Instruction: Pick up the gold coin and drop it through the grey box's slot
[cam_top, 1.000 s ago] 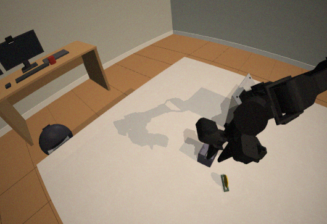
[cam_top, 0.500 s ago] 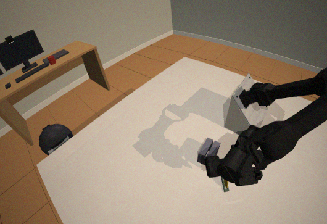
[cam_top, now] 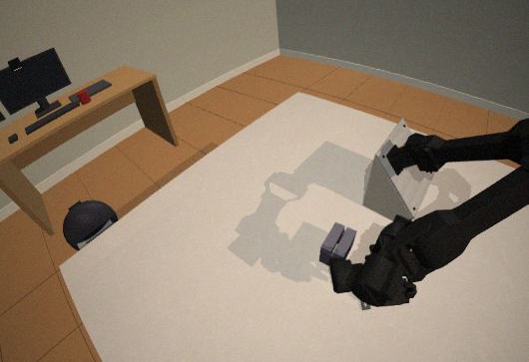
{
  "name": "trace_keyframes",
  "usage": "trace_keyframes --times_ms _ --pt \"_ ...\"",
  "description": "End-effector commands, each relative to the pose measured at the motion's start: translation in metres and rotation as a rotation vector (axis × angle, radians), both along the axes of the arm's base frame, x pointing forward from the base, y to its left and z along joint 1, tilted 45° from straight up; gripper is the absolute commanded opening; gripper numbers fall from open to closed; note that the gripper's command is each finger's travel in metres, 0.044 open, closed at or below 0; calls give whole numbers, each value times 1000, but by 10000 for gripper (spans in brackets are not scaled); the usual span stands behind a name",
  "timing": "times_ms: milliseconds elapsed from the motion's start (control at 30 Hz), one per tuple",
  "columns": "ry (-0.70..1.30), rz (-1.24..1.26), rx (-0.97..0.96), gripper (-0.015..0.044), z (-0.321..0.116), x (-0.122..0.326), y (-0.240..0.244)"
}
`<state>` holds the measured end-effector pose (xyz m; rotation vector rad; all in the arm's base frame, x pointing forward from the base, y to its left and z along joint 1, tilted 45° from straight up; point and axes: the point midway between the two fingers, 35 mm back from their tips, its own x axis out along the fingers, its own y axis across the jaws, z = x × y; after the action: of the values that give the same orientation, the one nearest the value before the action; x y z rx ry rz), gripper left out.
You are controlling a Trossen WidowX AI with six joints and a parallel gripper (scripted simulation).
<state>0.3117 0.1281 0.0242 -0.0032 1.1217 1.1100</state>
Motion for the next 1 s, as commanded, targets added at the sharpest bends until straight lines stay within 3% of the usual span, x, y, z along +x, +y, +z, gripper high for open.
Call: trace_keyframes --times_ms 0,967 --pt "8 -3 4 161 -5 -1 4" --pt "9 -3 7 161 -36 -2 37"
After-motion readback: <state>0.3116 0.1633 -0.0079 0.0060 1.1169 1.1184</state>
